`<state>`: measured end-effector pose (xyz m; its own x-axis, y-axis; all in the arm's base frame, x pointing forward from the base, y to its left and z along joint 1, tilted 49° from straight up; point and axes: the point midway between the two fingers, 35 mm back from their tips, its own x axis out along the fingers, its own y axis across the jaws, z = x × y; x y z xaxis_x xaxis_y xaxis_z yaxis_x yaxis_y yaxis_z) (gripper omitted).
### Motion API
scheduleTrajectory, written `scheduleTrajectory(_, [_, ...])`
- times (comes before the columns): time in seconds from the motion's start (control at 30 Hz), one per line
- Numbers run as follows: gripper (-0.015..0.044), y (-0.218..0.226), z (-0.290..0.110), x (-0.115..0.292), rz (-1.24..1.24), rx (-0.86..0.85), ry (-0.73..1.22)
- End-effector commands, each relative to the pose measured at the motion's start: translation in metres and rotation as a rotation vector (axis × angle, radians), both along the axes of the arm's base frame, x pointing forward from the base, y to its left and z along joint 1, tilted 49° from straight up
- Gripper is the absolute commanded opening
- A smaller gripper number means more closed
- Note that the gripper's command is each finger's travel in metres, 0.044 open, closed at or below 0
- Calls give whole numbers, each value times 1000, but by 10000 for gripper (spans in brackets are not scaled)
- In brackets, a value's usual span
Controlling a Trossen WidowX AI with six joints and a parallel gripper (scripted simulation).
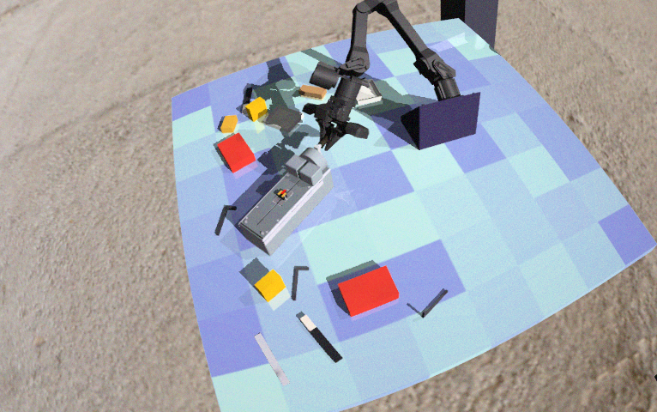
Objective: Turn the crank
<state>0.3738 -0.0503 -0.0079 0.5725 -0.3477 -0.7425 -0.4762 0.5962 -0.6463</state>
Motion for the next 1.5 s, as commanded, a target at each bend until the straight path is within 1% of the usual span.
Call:
scheduleTrajectory(0.0, [0, 5, -6, -5, 14, 10, 19])
scheduleTrajectory(1.47, [0, 6, -10, -6, 14, 10, 19])
